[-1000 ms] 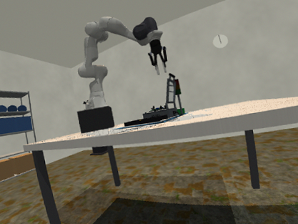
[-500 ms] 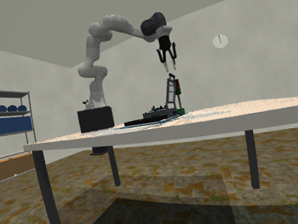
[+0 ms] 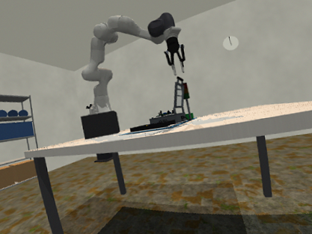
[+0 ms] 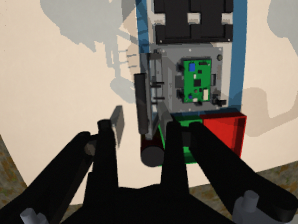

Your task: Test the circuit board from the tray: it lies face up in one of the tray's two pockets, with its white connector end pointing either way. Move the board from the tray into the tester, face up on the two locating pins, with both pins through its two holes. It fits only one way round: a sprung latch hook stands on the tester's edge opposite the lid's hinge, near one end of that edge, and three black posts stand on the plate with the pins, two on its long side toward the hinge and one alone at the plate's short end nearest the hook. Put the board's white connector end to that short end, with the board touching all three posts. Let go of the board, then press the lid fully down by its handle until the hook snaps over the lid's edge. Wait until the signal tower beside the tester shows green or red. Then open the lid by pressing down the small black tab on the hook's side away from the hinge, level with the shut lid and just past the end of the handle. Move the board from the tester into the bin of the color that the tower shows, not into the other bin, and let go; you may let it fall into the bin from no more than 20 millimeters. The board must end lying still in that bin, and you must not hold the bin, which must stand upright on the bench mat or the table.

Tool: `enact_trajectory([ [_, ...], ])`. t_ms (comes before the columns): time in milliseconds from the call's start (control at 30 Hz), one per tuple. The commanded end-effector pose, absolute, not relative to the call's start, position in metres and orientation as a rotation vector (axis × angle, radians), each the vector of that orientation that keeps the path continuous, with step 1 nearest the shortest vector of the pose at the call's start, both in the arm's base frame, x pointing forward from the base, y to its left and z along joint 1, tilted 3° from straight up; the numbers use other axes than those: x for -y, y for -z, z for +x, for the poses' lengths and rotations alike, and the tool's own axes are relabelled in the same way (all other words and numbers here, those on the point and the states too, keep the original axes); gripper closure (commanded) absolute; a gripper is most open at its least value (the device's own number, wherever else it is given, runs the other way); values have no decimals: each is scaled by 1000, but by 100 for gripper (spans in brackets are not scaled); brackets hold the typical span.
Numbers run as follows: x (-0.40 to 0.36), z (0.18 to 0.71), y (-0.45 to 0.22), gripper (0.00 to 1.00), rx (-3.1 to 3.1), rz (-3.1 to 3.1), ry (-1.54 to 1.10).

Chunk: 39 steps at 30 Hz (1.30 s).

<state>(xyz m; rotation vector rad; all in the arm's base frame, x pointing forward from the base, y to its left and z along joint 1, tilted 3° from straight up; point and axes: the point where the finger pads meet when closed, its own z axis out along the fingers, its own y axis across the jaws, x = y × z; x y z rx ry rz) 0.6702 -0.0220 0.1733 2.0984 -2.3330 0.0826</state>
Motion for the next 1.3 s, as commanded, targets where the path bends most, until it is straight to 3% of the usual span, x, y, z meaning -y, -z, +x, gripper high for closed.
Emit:
enact_trajectory([
  [0,24,670,-172,70,2337,2086,-83],
  [1267,24,670,-169,70,2337,2086,-83],
])
